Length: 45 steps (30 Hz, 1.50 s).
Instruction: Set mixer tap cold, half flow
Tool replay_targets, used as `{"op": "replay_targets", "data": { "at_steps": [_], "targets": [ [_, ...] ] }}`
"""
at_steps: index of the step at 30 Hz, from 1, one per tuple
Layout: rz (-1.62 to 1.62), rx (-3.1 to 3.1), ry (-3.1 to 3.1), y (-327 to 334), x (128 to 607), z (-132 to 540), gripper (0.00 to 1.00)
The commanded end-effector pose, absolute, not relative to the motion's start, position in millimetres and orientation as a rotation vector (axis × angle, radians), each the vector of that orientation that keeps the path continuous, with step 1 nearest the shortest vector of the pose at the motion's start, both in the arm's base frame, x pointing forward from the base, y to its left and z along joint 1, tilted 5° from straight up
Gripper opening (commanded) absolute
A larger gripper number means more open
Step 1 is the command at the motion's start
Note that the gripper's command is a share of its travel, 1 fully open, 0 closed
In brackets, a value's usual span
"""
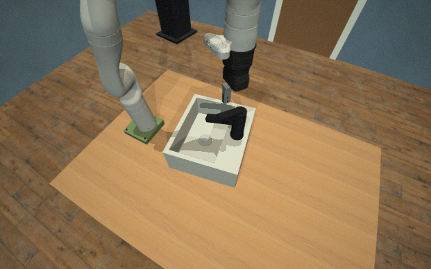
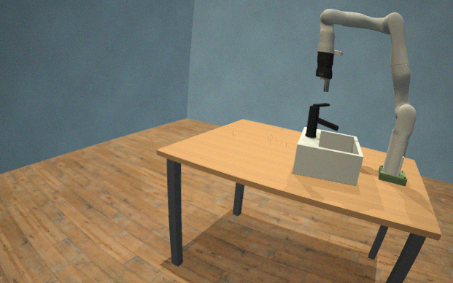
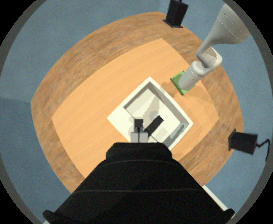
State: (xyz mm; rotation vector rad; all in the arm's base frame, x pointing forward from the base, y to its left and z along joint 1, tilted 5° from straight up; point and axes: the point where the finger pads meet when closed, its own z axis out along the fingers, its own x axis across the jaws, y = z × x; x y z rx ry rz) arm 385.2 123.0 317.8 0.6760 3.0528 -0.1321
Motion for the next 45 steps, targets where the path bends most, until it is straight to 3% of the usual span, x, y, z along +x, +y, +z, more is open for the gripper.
{"op": "replay_targets", "data": {
  "at_steps": [1,45],
  "targets": [
    [-0.13,0.676,3.051,123.2,385.4,318.5,0.0],
    [-0.131,0.446,3.101,119.4,387.9,318.8,0.0]
  ]
}}
